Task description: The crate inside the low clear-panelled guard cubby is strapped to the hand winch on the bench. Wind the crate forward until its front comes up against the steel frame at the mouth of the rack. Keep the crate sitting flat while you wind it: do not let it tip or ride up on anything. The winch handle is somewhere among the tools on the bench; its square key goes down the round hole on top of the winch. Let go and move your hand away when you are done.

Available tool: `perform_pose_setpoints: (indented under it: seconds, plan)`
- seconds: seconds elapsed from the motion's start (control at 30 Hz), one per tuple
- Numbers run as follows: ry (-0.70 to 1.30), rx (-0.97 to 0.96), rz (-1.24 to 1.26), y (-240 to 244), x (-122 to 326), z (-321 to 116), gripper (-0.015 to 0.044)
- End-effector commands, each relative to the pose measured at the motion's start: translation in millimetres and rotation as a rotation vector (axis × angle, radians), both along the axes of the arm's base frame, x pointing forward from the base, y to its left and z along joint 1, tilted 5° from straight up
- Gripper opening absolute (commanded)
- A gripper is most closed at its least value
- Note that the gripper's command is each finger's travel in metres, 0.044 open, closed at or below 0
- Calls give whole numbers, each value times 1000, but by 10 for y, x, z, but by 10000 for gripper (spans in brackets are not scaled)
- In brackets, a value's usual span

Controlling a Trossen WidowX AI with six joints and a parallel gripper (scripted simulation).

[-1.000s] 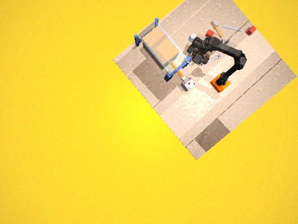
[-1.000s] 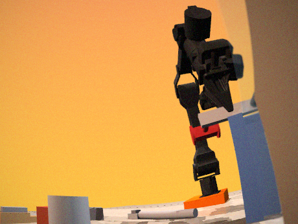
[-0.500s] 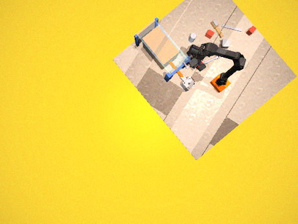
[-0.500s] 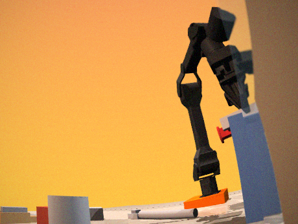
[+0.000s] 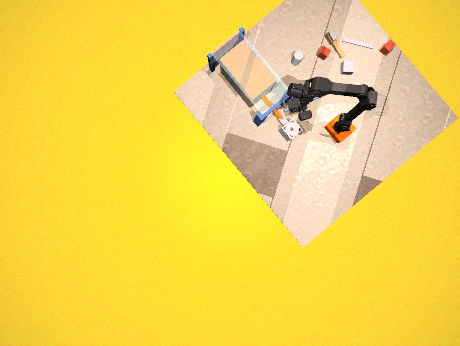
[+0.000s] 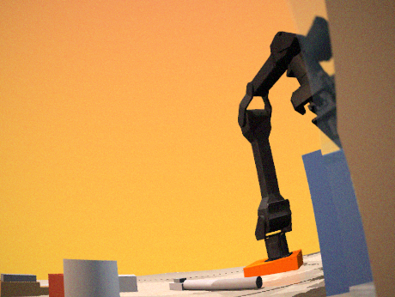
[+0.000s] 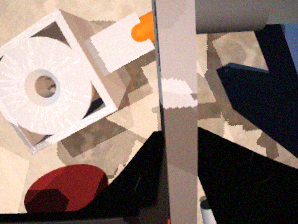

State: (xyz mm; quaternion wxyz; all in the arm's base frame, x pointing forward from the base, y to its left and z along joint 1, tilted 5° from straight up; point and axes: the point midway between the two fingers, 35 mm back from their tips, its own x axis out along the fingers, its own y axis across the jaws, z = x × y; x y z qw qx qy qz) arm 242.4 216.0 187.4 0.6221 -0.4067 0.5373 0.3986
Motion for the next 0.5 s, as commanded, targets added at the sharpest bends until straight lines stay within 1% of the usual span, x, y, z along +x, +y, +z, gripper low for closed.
perform_pose_setpoints:
  seconds: [0.0,0.47]
  plan:
    - [14,-4,-106,91,-117,-32,0]
    - [40,-13,-443,343,-482,-121,0]
